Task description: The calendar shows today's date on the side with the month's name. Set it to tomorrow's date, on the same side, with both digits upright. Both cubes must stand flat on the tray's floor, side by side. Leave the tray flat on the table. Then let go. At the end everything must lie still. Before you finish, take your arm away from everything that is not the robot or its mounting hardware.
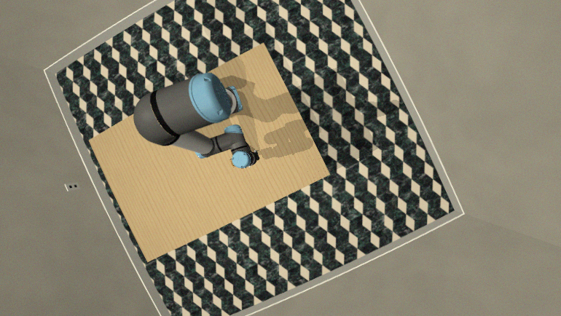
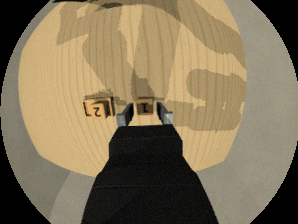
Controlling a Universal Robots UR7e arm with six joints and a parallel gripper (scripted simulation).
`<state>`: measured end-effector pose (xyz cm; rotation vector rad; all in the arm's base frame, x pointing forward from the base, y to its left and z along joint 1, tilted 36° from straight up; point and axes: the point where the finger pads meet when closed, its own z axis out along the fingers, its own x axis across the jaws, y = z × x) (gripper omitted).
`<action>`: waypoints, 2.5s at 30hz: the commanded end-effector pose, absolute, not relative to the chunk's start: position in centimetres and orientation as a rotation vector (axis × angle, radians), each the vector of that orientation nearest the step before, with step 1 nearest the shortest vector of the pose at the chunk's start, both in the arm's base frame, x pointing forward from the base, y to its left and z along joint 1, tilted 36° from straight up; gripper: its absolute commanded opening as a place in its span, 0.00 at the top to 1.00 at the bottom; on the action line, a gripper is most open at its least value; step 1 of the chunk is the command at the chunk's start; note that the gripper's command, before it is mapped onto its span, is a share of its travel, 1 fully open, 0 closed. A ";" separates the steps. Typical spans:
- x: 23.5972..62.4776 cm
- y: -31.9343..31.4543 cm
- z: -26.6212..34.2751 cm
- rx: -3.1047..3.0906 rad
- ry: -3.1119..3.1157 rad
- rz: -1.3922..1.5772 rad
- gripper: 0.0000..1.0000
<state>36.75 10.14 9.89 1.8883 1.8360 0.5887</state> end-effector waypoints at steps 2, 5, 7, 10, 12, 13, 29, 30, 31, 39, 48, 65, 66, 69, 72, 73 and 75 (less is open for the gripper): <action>36.2 10.1 10.7 1.888 1.837 0.590 0.10; 35.8 10.2 11.3 1.888 1.837 0.590 0.10; 35.5 10.2 11.8 1.888 1.837 0.590 0.10; 35.0 10.2 12.4 1.888 1.837 0.590 0.10; 34.7 10.2 12.8 1.888 1.837 0.590 0.10; 34.5 10.2 13.1 1.888 1.837 0.590 0.10; 33.0 10.2 15.3 1.888 1.837 0.590 0.10; 32.9 10.2 15.3 1.888 1.837 0.590 0.10; 32.9 10.2 15.4 1.888 1.837 0.590 0.10; 32.7 10.2 15.6 1.888 1.837 0.590 0.10; 32.7 10.2 15.6 1.888 1.837 0.590 0.00; 32.7 10.2 15.6 1.890 1.835 0.590 0.00; 32.7 10.2 15.6 1.893 1.833 0.591 0.00; 32.7 10.3 15.6 1.897 1.830 0.592 0.00; 32.7 10.3 15.6 1.921 1.810 0.600 0.00; 32.7 10.3 15.6 1.933 1.800 0.604 0.00; 32.6 10.3 15.5 1.965 1.772 0.614 0.00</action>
